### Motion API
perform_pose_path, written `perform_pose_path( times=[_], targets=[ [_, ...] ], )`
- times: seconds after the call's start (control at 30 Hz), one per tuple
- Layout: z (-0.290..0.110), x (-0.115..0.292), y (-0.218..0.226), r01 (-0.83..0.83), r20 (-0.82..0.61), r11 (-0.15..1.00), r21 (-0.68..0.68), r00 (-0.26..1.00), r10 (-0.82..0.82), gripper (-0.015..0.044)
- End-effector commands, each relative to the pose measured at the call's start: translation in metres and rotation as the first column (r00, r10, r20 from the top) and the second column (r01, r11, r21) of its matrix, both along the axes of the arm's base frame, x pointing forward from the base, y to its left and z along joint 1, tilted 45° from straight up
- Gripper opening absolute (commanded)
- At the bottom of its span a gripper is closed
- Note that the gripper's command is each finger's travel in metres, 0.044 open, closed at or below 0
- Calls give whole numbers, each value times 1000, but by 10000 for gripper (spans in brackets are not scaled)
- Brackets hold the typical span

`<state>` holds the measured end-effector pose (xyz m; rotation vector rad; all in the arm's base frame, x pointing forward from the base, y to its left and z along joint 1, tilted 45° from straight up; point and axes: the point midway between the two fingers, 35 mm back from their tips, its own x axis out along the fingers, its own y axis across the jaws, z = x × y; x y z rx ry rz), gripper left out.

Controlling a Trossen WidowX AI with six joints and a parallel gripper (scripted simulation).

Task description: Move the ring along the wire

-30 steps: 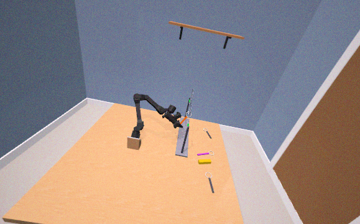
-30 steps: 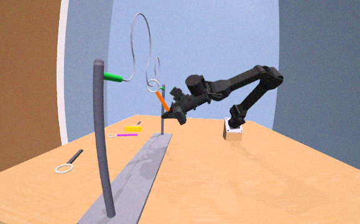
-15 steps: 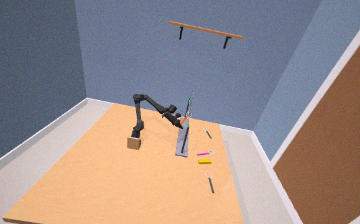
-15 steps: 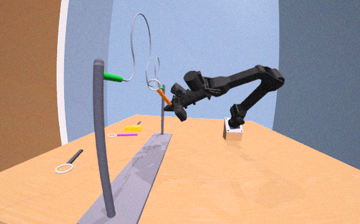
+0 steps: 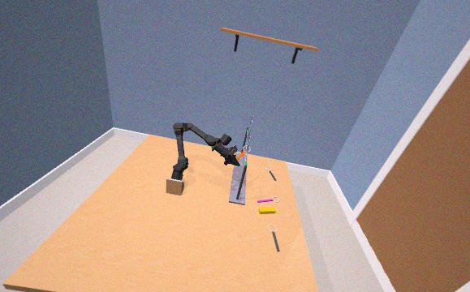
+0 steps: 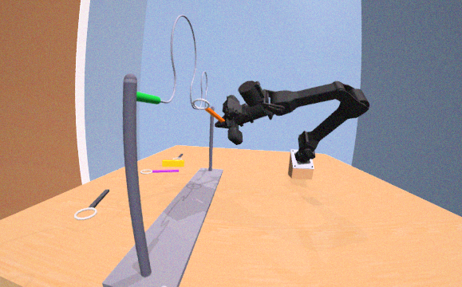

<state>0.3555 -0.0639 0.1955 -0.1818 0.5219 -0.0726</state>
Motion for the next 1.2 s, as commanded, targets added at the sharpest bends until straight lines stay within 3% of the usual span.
perform_pose_path(
  times=[0.0, 0.63, 1.17],
  targets=[
    [7, -2, -17, 8, -9, 995, -103, 1000, -9, -150],
    [42, -10, -72, -3, -60, 865, -502, 998, -31, -150],
    [75, -14, -97, -21, -85, 712, -702, 995, -54, -150]
  ],
)
